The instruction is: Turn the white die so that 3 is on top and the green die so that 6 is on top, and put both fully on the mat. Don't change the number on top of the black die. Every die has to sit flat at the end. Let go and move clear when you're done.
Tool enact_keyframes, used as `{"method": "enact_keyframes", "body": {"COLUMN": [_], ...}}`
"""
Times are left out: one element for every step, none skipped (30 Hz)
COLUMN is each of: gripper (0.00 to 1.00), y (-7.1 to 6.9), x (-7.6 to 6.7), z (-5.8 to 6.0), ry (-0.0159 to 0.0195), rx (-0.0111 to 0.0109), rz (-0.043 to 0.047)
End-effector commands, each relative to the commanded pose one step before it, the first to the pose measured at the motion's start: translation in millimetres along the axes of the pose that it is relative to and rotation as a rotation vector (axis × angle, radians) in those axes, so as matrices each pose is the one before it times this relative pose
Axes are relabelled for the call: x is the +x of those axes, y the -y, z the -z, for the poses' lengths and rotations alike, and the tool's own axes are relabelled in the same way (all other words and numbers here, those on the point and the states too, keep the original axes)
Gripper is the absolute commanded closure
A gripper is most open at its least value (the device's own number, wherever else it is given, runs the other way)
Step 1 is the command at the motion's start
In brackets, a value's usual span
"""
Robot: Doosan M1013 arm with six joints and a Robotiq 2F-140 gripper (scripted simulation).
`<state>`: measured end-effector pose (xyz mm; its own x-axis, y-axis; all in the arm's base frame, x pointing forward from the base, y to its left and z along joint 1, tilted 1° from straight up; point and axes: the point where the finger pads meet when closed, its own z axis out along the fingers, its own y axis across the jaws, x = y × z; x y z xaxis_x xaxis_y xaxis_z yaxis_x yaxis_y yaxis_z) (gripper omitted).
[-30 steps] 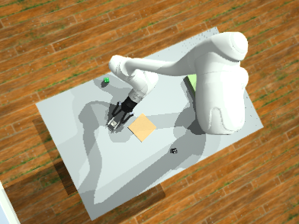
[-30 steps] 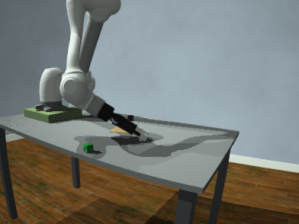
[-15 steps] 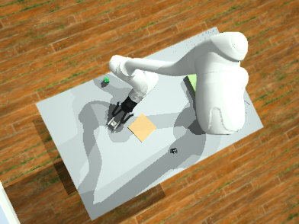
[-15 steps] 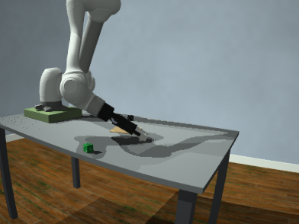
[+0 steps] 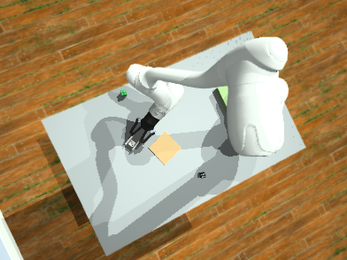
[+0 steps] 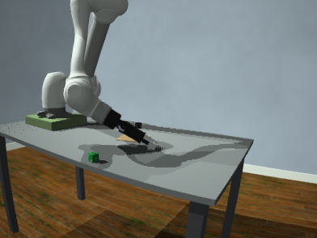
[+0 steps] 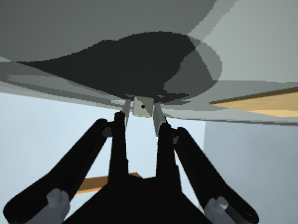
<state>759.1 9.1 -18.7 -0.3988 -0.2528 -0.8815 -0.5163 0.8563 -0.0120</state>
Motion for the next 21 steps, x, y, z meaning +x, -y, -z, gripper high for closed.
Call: {"method": "enact_keyframes", "body": {"gripper": [0.65,0.65,0.65,0.65,0.65,0.65,0.65,0.65,0.65,0.65,0.65,0.65,0.65,0.65,0.65,0.65,0.65,0.65,0.65,0.65,0.65], "y": [0.02,0.00,0.00,0.00,0.00,0.00,0.00,0.00,0.00,0.00,0.00,0.00,0.00,0.00,0.00,0.00,0.00,0.00,0.00,0.00,0.00], "x": [-0.18,0.00,0.00,0.00,0.00,0.00,0.00,0.00,0.00,0.00,0.00,0.00,0.00,0.00,0.00,0.00,0.00,0.00,0.00,0.00,0.00], "z": [0.05,0.00,0.00,0.00,0.00,0.00,0.00,0.04,0.23,0.00,0.00,0.57,1.01,1.51,2.03,2.53,2.98,3.37,3.65,3.83,3.91], "ry": [0.00024,0.00000,0.00000,0.00000,0.00000,0.00000,0.00000,0.00000,0.00000,0.00000,0.00000,0.00000,0.00000,0.00000,0.00000,0.00000,0.00000,0.00000,0.00000,0.00000,0.00000], "rx": [0.00006,0.00000,0.00000,0.00000,0.00000,0.00000,0.00000,0.00000,0.00000,0.00000,0.00000,0.00000,0.00000,-0.00001,-0.00001,0.00000,0.00000,0.00000,0.00000,0.00000,0.00000], "rz": [0.00009,0.00000,0.00000,0.00000,0.00000,0.00000,0.00000,0.00000,0.00000,0.00000,0.00000,0.00000,0.00000,0.00000,0.00000,0.00000,0.00000,0.00000,0.00000,0.00000,0.00000]}}
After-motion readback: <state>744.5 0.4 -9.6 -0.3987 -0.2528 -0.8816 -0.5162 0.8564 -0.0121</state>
